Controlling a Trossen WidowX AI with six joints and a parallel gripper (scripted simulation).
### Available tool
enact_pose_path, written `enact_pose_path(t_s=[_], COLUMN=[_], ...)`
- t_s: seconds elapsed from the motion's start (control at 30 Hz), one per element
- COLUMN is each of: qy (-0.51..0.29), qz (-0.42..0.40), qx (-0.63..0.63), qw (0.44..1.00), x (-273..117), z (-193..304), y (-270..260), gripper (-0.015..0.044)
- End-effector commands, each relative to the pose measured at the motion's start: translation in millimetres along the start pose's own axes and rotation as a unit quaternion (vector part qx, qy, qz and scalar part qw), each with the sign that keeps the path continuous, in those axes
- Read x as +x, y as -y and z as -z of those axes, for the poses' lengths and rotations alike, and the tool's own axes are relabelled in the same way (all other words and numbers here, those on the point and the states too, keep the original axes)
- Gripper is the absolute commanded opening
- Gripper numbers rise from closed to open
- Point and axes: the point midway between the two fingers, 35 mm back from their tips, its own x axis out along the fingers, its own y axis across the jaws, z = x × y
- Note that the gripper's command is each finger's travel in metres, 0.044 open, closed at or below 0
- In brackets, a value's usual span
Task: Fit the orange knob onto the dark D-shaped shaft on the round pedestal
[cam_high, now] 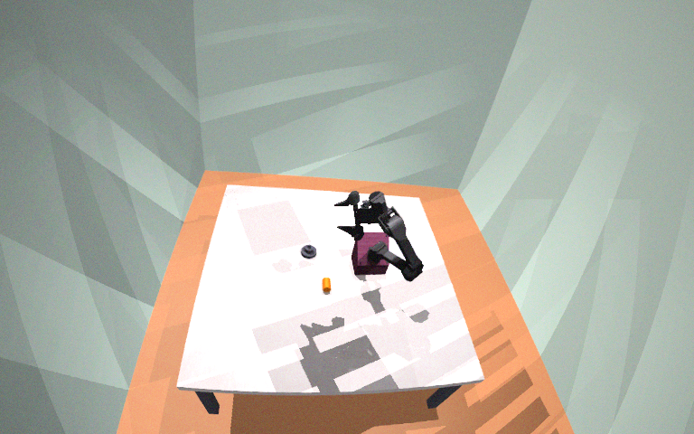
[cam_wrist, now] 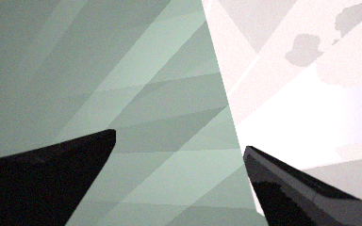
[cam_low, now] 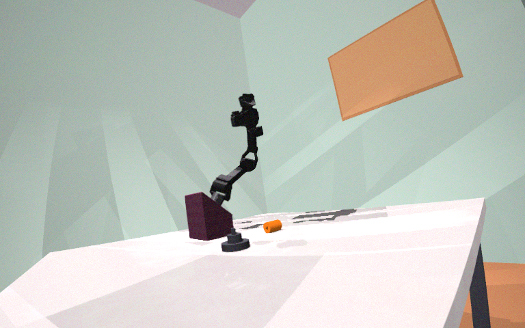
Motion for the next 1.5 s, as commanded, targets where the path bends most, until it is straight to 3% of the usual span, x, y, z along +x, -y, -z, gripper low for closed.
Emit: enact_pose_path(t_s=[0.0,0.3,0.6,1.47], qy=[-0.008,-0.023,-0.031,-0.032], qz=[0.121,0.344,0.543,0.556], qx=[-0.052,-0.147,-0.245,-0.251], qw=[0.991,0.927,0.802,0.792], x=[60.1,139.2,150.5,163.9], z=[-12.7,-37.6,-82.4,-95.1], y=[40.0,158.2,296.2,339.2], gripper=[0.044,0.044,0.044,0.044])
